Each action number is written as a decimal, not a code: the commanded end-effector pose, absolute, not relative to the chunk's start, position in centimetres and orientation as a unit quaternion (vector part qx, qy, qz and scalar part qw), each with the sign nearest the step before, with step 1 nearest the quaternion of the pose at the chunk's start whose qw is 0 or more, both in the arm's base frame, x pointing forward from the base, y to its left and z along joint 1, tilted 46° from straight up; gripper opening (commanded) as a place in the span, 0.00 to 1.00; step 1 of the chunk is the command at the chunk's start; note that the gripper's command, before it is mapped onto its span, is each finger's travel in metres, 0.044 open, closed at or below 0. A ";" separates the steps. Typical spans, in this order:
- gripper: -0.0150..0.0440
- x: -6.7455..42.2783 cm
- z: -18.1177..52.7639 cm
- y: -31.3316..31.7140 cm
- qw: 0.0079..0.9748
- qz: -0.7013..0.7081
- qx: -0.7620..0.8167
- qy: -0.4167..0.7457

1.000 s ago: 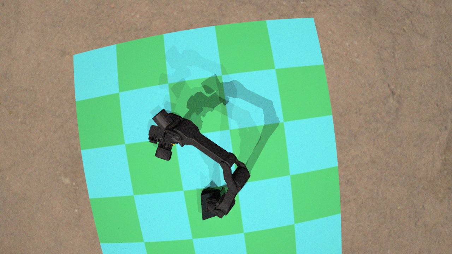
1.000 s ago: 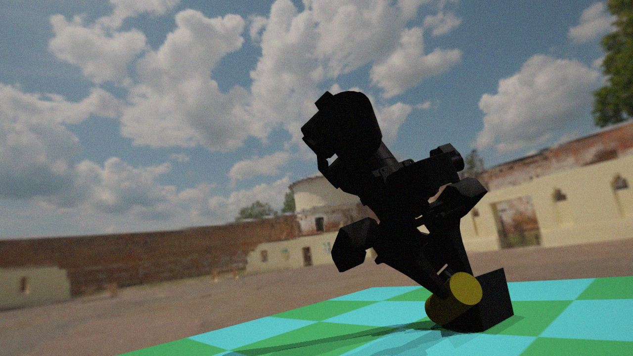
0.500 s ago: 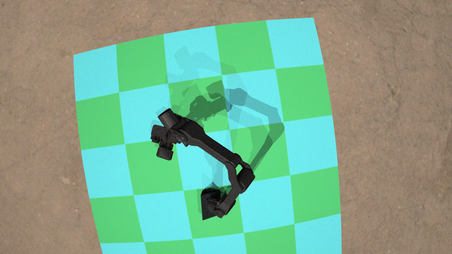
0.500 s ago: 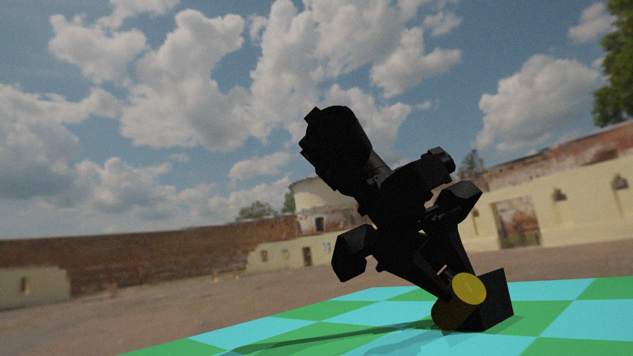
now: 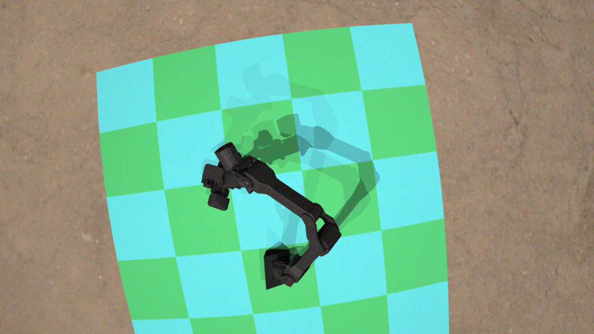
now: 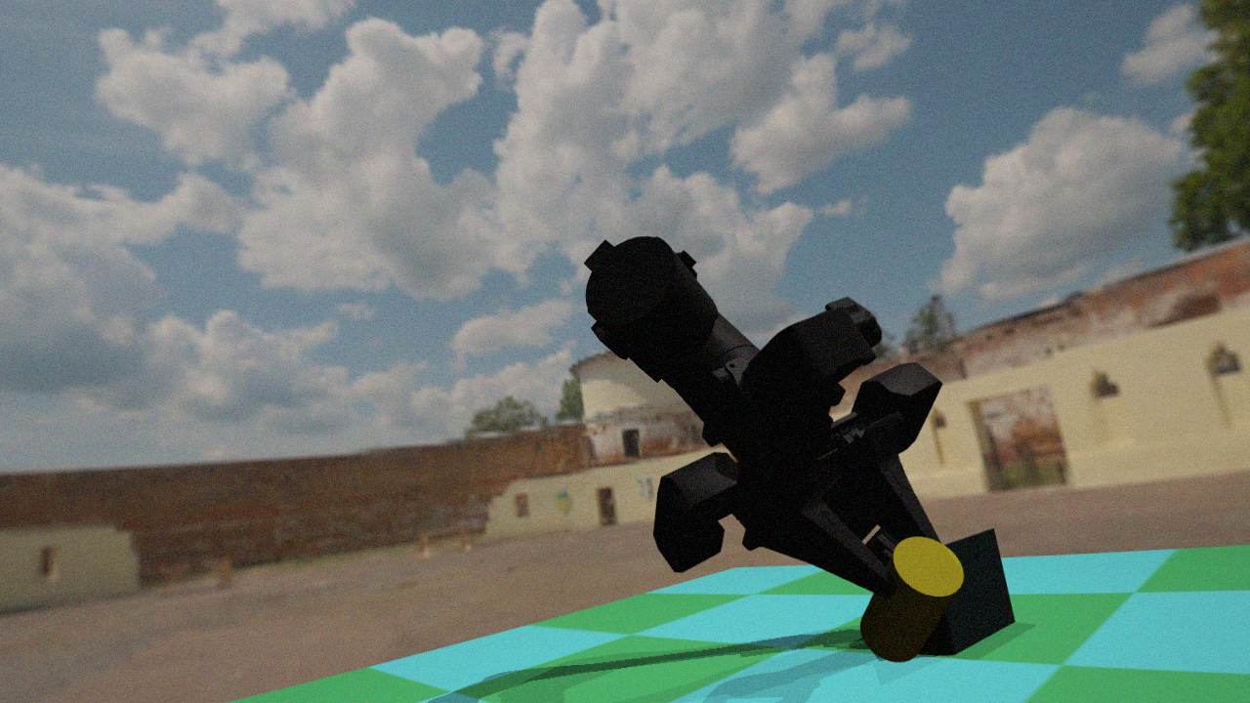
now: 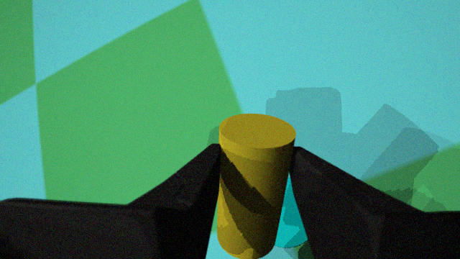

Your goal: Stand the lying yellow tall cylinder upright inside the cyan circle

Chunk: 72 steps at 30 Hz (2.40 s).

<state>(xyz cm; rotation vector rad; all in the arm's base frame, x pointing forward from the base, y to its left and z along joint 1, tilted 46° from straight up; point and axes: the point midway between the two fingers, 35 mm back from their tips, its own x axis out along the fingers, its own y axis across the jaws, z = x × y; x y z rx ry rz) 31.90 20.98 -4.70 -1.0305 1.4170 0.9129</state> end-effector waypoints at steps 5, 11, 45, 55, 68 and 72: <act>0.43 31.9 -4.6 21.0 0.566 0.405 -0.423 0.581; 0.43 32.0 -4.6 20.9 0.577 0.417 -0.414 0.568; 0.43 32.1 -3.8 20.5 0.637 0.478 -0.373 0.476; 0.43 32.0 -3.3 20.4 0.653 0.494 -0.365 0.445; 0.43 31.8 -2.7 20.1 0.672 0.511 -0.356 0.401; 0.43 31.8 -2.5 20.0 0.677 0.516 -0.354 0.387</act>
